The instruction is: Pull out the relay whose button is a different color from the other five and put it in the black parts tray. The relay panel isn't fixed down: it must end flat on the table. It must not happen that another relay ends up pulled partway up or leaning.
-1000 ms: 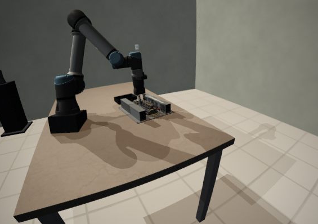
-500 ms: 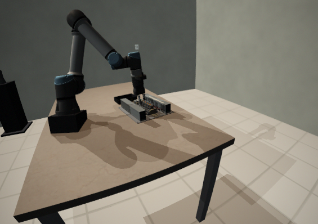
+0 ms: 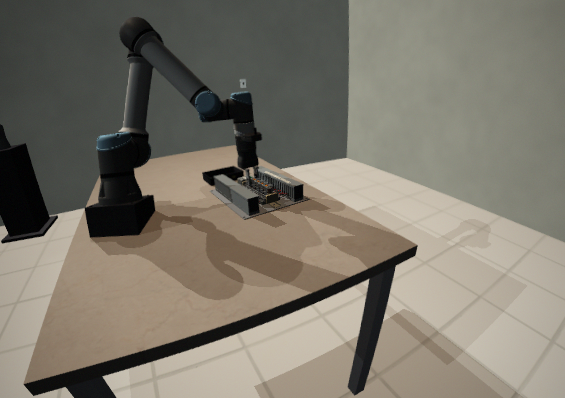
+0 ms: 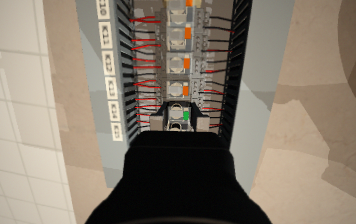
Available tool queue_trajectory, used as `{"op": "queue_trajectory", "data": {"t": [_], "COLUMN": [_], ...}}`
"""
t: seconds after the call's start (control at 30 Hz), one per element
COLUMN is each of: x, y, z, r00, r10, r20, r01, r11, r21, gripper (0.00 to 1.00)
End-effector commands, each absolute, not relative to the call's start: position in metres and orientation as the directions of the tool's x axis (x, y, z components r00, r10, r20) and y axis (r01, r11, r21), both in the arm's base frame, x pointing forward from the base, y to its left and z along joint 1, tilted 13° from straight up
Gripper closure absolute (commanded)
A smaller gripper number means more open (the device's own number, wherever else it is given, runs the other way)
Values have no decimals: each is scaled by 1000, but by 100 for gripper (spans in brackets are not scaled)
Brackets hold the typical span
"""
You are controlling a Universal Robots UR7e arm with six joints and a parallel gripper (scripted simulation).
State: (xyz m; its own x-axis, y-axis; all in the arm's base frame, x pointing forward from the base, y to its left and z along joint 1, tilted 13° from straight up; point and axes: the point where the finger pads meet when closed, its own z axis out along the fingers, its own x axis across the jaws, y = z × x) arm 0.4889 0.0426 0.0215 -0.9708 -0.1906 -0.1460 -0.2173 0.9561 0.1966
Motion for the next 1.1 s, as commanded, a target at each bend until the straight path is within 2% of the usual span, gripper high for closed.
{"op": "queue_trajectory", "data": {"t": [0.0,1.07], "x": [489,490], "y": [43,43], "z": [21,22], "r00": [-972,-975], "r10": [-193,-204], "r20": [-134,-83], "r01": [-217,-217], "r11": [956,956], "r21": [197,197], "gripper": [100,100]}}
